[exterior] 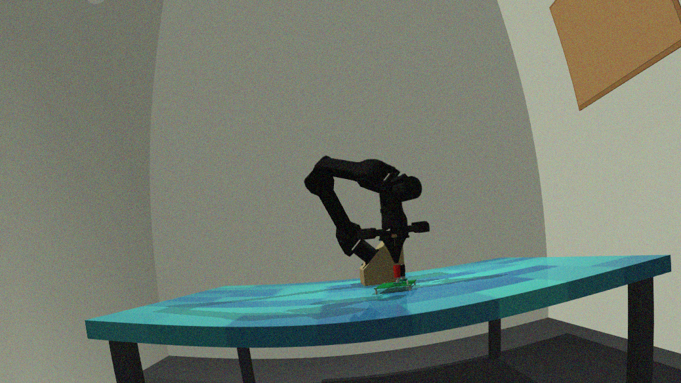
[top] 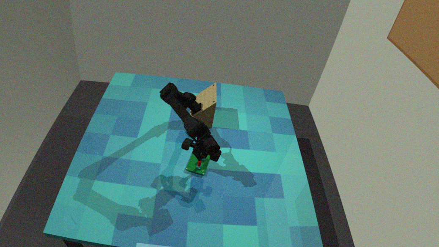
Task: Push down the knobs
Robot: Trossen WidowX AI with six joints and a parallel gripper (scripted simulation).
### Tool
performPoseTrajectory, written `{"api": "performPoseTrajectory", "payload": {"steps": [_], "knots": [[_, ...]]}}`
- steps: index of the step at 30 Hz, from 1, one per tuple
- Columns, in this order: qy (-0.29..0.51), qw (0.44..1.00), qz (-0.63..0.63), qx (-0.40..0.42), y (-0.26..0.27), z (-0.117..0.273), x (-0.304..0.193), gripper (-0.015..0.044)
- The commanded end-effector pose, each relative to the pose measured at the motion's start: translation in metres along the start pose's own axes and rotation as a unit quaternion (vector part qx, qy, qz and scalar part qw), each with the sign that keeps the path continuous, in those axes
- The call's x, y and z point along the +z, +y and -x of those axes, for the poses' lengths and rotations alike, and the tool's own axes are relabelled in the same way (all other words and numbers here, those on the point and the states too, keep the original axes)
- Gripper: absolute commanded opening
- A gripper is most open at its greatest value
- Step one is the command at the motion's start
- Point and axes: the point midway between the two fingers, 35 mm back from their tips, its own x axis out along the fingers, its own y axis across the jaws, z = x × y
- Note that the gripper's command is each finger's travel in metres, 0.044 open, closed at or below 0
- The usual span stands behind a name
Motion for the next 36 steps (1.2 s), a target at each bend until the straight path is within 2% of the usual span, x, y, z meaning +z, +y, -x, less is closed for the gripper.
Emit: {"api": "performPoseTrajectory", "payload": {"steps": [1, 36], "knots": [[0.001, 1.0, 0.003, 0.001, 0.0003, -0.0011, 0.0002, 0.0], [0.001, 1.0, 0.003, 0.001, 0.0003, -0.0055, 0.0002, 0.0]]}}
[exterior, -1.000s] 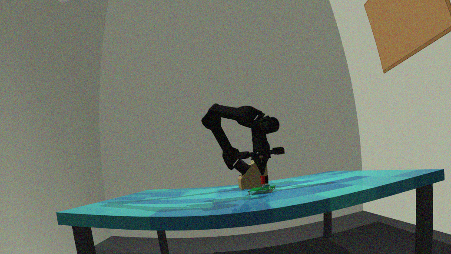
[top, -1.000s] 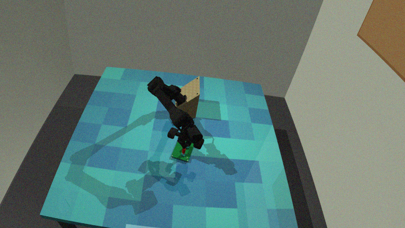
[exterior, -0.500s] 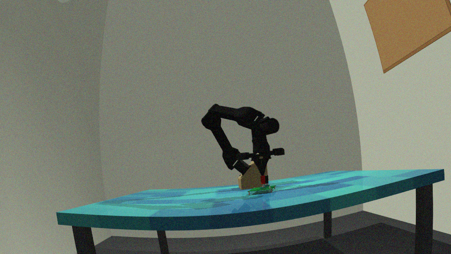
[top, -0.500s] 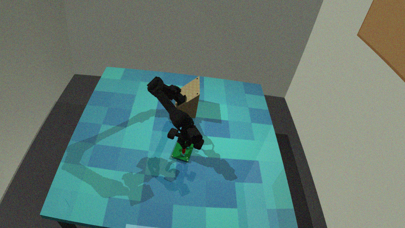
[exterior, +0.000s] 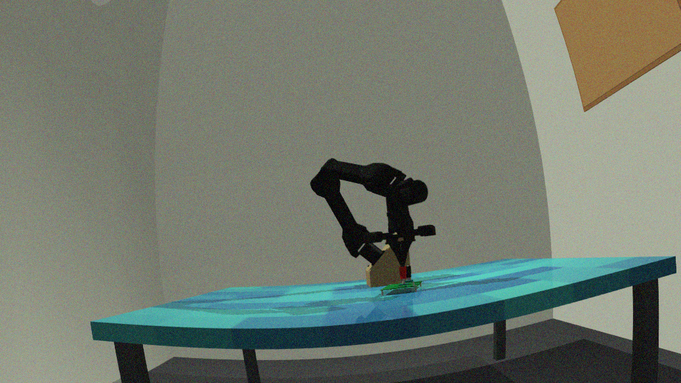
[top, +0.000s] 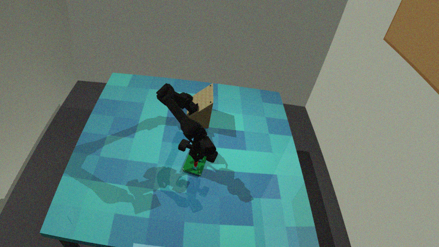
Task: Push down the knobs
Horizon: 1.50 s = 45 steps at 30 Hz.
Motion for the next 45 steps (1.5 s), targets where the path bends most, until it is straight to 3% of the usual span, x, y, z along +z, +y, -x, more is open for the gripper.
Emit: {"api": "performPoseTrajectory", "payload": {"steps": [1, 45], "knots": [[0.0, 1.0, 0.002, 0.001, 0.0004, 0.0, 0.0001, 0.0], [0.0, 1.0, 0.002, 0.001, 0.0005, -0.0089, 0.0001, 0.0]]}}
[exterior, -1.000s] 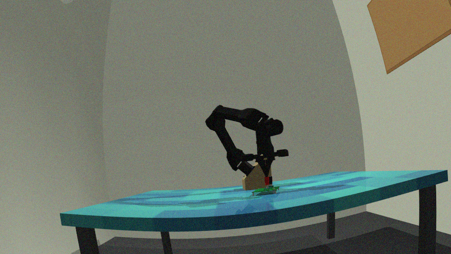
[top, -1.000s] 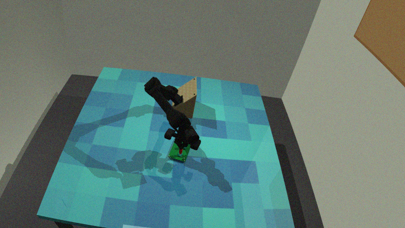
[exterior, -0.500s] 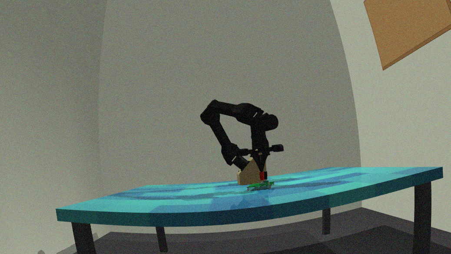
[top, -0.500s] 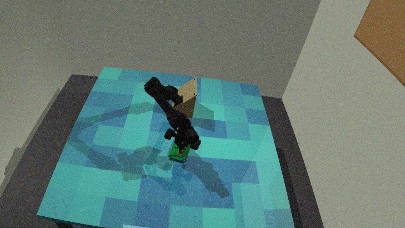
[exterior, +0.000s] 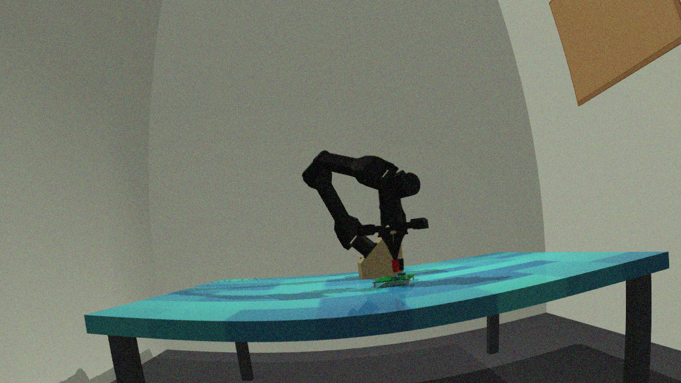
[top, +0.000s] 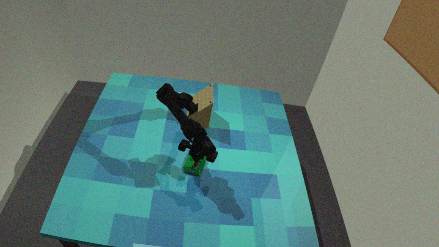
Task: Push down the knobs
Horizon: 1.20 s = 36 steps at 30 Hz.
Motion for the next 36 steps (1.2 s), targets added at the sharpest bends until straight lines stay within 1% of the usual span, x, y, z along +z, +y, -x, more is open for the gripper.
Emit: {"api": "performPoseTrajectory", "payload": {"steps": [1, 36], "knots": [[-0.003, 1.0, -0.003, 0.002, 0.0012, -0.0059, -0.0012, 0.0], [-0.003, 1.0, -0.003, 0.002, 0.0013, -0.0131, -0.0012, 0.0]]}}
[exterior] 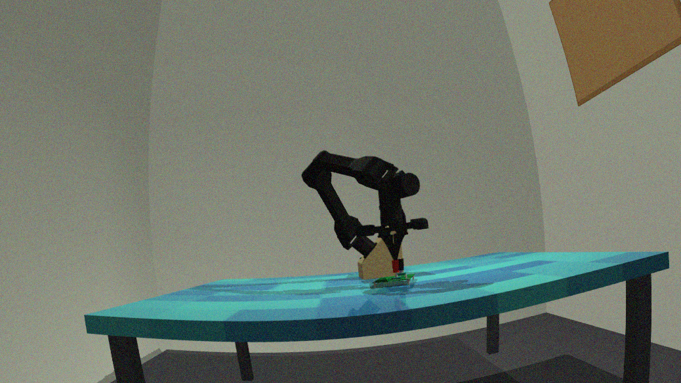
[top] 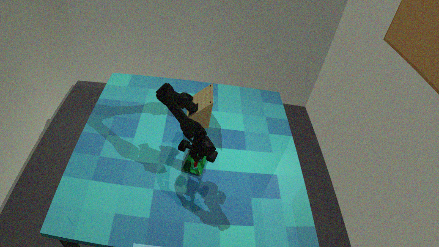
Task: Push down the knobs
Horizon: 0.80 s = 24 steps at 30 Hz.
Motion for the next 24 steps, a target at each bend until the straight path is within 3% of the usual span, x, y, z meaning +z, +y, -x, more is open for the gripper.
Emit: {"api": "performPoseTrajectory", "payload": {"steps": [1, 24], "knots": [[-0.005, 1.0, -0.006, 0.004, 0.0017, -0.0121, -0.0019, 0.0], [-0.005, 1.0, -0.006, 0.004, 0.0018, -0.0155, -0.0019, 0.0]]}}
